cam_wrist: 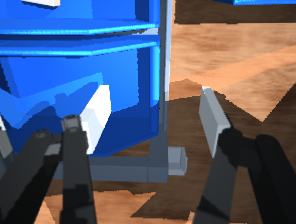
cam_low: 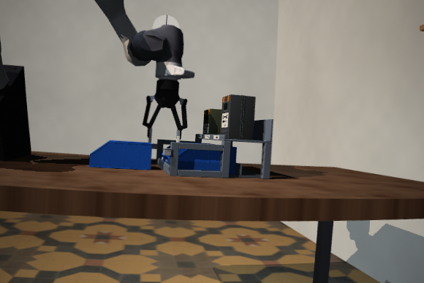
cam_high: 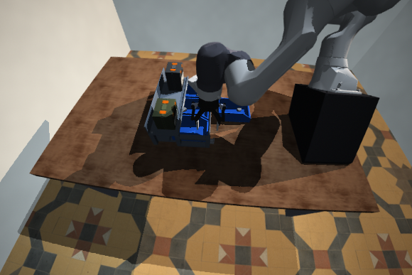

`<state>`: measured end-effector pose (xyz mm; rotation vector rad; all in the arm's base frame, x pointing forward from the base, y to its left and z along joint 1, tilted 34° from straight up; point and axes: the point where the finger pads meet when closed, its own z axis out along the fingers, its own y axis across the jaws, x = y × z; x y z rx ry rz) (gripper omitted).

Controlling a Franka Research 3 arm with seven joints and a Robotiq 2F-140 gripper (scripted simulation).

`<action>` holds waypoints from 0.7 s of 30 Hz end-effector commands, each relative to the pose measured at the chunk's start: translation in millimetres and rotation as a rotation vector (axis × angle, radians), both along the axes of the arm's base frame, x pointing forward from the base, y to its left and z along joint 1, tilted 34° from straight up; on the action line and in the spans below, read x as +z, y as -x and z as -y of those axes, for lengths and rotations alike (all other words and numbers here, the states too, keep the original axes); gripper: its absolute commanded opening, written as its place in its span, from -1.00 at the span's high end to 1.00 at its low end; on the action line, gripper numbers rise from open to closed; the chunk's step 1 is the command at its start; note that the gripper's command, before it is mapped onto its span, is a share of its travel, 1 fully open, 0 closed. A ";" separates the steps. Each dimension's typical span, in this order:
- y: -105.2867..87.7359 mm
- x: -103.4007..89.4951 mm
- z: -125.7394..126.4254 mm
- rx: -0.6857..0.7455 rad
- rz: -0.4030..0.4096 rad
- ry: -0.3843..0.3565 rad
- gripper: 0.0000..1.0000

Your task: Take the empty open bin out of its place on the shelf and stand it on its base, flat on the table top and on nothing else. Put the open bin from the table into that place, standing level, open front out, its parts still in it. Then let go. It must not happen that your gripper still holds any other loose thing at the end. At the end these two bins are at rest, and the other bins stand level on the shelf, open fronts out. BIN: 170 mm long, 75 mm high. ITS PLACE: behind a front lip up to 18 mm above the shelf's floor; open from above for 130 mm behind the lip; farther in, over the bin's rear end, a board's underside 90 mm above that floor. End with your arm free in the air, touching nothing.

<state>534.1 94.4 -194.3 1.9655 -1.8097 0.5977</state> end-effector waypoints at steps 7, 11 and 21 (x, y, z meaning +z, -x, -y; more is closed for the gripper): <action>-0.3 -4.8 2.9 0.002 0.001 -0.001 -0.15; -0.4 -5.9 3.7 0.002 0.001 -0.001 -0.15; -0.6 -11.3 7.3 0.002 0.001 -0.001 -0.15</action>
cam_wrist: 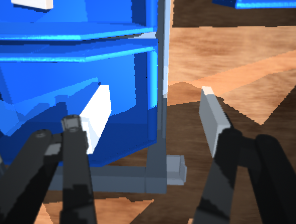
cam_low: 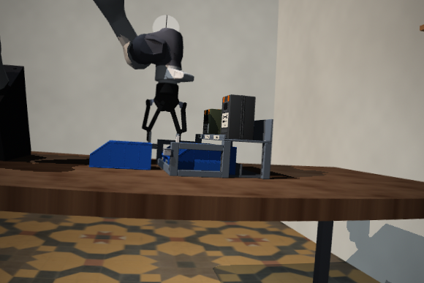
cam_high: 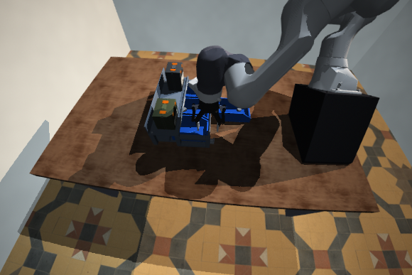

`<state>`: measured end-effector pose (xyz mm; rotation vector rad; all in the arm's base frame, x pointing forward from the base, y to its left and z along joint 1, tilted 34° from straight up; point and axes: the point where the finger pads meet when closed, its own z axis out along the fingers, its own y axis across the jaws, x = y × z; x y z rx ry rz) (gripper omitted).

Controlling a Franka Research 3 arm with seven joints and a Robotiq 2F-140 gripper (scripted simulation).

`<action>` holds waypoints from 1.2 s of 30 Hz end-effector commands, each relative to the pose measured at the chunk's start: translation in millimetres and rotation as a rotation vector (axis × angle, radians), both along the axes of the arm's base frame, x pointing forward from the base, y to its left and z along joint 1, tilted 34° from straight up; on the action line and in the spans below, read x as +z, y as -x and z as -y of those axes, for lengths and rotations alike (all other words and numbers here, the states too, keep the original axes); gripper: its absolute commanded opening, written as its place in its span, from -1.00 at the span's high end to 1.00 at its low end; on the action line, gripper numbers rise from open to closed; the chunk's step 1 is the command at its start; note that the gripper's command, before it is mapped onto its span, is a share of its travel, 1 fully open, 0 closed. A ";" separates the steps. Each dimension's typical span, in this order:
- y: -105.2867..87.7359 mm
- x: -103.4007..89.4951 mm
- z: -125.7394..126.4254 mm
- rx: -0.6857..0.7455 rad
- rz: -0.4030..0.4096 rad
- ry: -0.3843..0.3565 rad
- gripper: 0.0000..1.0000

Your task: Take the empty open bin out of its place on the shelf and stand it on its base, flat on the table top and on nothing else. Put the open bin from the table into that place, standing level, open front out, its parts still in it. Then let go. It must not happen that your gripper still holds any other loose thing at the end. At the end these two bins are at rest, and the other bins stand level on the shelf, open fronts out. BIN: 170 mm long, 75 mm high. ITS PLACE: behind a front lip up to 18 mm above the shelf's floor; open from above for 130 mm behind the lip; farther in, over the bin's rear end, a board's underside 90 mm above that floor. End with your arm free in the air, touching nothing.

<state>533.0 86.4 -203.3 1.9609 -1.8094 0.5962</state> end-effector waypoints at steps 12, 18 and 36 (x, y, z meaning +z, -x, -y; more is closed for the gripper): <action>-1.9 -5.4 1.3 0.005 0.003 -0.004 -0.15; -1.9 -5.9 1.7 0.005 0.003 -0.004 -0.15; -1.9 -5.9 1.7 0.005 0.003 -0.004 1.00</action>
